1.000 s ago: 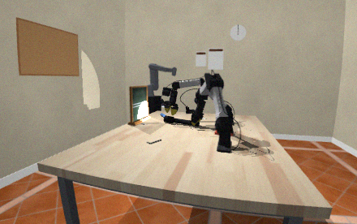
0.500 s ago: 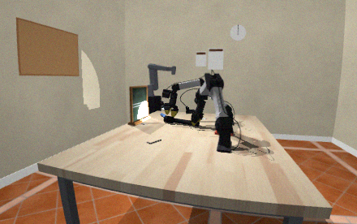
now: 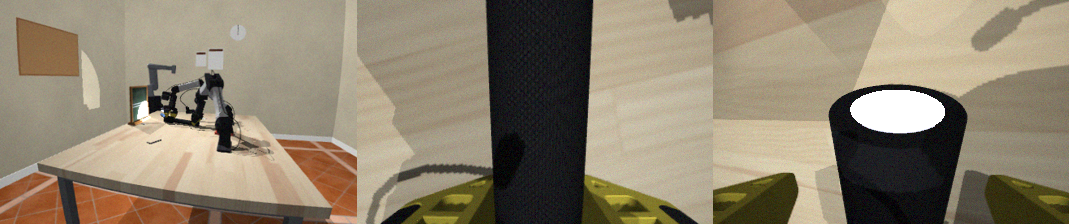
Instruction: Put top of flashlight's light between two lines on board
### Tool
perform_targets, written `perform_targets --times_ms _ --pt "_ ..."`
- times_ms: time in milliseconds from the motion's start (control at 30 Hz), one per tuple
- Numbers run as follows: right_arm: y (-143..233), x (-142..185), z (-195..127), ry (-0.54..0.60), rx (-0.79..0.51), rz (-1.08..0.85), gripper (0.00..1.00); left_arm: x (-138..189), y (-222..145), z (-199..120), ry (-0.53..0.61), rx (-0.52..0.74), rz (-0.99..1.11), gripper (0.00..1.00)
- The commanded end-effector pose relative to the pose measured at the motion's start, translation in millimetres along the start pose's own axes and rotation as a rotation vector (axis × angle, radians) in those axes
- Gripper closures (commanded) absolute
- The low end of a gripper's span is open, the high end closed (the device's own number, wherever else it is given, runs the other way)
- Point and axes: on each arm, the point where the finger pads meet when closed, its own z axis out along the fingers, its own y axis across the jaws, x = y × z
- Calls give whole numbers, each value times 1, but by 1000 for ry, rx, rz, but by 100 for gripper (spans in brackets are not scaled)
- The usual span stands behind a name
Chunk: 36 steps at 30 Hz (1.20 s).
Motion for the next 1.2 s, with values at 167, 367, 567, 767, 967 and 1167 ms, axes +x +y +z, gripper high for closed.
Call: perform_targets --times_ms 167,367,567,767,967,1167 --pt "-5 -1 28 10 17 8 0 -5 -6 -16 -35 33 20 70" --pt "-9 -2 30 10 19 16 0 -5 -6 -16 -35 33 20 70" --pt "-10 2 32 28 18 22 50 -5 -6 -16 -35 34 20 70" --pt "-1 -2 26 8 28 5 50 -5 -6 -16 -35 34 20 70" --pt "-8 1 24 19 147 22 50 -5 -4 -16 -34 26 22 70" --pt "-1 -4 25 5 137 8 50 -5 -4 -16 -35 27 22 70"
